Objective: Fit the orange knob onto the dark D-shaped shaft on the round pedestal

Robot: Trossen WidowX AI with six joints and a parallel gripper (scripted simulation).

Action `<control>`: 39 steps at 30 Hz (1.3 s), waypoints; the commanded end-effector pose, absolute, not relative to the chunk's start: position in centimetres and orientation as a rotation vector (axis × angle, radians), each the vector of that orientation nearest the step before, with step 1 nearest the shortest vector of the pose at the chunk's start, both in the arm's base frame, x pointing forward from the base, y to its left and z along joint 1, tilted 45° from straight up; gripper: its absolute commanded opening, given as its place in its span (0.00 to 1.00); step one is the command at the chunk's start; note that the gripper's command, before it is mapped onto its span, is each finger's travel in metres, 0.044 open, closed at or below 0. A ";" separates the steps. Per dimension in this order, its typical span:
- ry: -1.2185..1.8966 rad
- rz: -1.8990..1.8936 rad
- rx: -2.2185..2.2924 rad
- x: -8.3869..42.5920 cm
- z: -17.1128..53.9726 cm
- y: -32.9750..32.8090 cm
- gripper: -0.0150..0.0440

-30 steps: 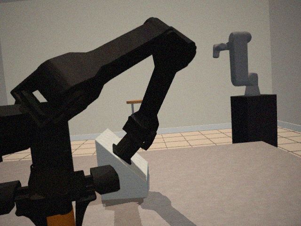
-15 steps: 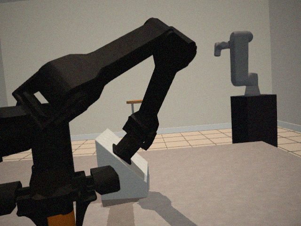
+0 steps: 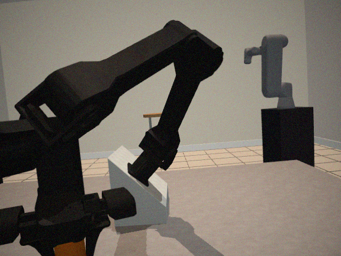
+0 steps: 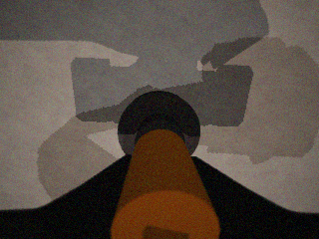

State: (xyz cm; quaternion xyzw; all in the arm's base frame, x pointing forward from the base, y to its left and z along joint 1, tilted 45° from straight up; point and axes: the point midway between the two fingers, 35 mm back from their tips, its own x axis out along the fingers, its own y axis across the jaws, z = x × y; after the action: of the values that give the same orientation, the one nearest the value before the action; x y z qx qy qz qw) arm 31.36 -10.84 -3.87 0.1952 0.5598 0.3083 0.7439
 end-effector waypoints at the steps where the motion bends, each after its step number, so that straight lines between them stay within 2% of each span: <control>1: 1.223 0.682 0.420 31.3 -3.9 -10.8 0.25; 39: 1.219 0.689 0.410 31.6 -3.7 -11.3 0.25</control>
State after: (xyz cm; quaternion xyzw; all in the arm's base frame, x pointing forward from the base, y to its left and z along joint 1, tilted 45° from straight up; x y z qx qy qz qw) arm 31.35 -11.14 -3.60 0.1940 0.5585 0.3130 0.7433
